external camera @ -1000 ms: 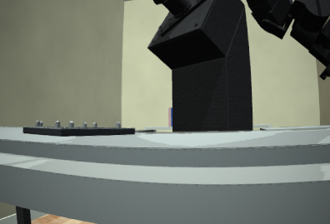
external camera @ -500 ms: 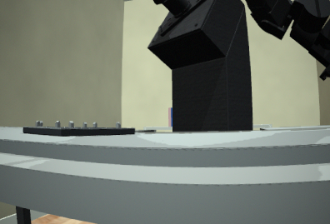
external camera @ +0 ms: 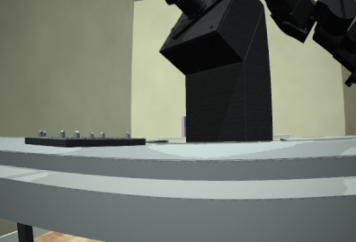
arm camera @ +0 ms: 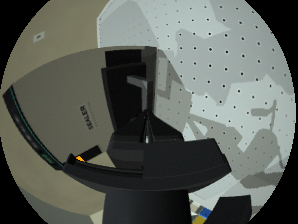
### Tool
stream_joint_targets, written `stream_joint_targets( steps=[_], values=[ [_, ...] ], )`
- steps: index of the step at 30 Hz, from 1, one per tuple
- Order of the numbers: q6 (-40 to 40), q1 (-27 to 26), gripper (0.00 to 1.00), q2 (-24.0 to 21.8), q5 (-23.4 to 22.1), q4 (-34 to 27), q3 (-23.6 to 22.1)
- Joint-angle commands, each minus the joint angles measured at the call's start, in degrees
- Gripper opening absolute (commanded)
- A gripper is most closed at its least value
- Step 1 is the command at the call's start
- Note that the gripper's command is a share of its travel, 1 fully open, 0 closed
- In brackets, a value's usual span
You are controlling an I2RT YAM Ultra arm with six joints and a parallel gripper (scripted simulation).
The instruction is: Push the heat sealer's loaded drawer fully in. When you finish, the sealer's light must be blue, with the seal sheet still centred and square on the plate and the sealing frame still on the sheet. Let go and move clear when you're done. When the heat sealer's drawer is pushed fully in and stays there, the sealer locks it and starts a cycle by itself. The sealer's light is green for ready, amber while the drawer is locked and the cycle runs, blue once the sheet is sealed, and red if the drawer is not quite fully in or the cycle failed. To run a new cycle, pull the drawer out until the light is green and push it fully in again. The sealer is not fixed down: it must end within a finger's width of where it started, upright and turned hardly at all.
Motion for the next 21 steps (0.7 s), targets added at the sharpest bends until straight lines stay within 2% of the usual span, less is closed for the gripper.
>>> stream_joint_targets(
  steps=[1, 3, 4, 21],
  values=[
    [-0.72, -1.10, 0.00, 3.47, -3.76, -1.25, 4.96],
    [-0.72, -1.10, 0.00, 3.47, -3.76, -1.25, 4.96],
    [-0.72, -1.10, 0.30, 3.47, -3.76, -1.25, 4.96],
    [-0.75, 0.01, 0.30, 2.67, -3.89, -1.75, 5.62]
  ],
)
